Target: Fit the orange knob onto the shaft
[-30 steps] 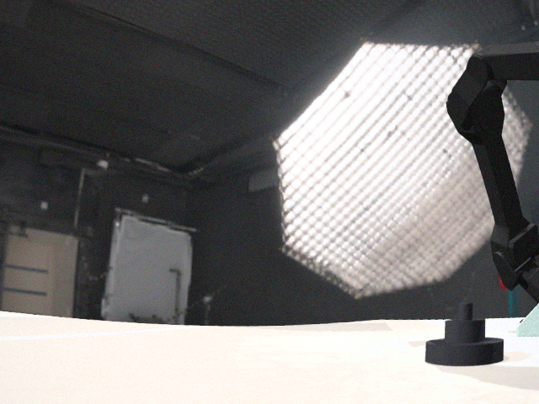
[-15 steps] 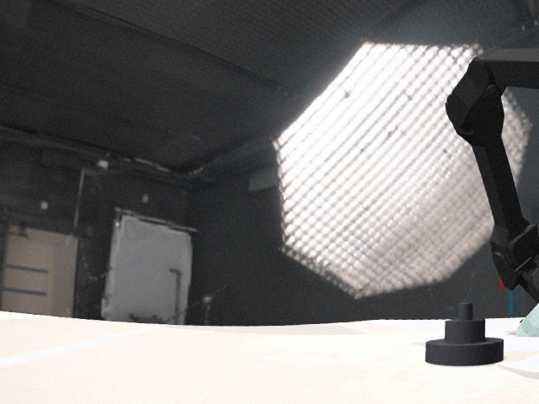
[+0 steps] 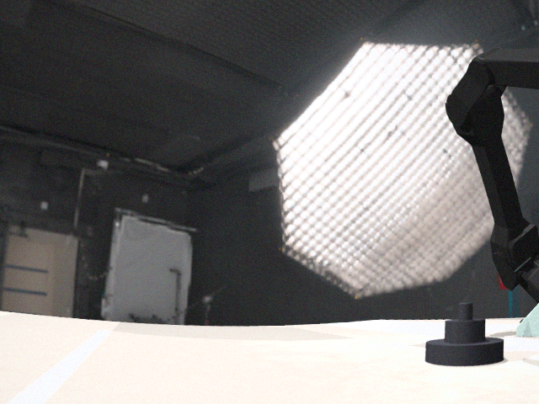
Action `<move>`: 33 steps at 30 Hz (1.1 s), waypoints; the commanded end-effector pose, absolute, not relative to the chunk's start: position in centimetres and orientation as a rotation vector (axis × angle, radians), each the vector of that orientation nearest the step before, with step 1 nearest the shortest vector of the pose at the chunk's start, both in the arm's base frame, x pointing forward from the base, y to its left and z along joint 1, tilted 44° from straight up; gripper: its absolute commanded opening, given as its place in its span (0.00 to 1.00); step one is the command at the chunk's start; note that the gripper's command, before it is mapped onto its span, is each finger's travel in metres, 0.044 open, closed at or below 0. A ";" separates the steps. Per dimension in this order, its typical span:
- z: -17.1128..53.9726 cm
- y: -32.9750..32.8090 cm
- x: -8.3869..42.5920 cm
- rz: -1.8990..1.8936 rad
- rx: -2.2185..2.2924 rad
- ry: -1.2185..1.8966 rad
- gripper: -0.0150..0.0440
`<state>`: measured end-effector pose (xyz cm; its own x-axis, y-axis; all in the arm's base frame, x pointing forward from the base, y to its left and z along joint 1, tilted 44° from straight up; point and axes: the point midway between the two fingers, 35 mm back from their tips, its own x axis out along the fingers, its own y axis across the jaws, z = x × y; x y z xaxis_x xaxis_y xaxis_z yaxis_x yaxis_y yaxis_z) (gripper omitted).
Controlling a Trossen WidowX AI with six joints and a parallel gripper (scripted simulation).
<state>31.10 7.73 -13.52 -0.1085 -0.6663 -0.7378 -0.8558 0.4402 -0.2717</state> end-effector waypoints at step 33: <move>-11.3 7.3 30.2 0.504 -1.144 1.503 0.56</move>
